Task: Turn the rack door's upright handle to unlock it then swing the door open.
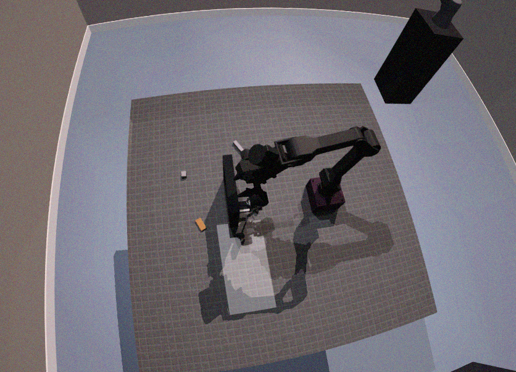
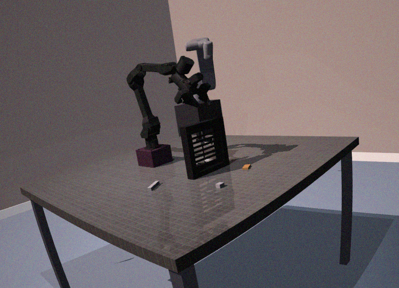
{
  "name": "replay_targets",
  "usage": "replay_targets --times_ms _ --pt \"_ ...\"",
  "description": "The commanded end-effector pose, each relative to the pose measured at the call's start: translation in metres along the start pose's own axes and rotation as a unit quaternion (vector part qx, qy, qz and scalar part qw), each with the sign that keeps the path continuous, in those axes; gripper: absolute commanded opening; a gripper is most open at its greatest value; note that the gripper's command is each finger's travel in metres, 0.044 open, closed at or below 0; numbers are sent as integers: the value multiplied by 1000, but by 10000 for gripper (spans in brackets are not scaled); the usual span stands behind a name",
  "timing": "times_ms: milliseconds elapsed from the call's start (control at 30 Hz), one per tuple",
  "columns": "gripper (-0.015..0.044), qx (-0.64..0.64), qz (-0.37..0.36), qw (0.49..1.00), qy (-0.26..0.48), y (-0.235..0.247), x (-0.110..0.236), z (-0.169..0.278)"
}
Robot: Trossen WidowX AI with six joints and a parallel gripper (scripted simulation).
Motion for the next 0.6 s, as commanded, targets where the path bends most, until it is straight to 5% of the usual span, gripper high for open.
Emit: replay_targets --times_ms 0,567 --pt "289 -4 13 998 65 2 -8 2" --pt "289 -6 58 956 287 10 -21 11"
Point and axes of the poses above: the point midway between the two fingers, 35 mm back from their tips, its own x axis back along the fingers, its own y axis across the jaws, z = x × y, the point moved 7 cm from there along x, back along the fingers, and after that the axes turned 6 degrees about -x, right-handed, at the moved point
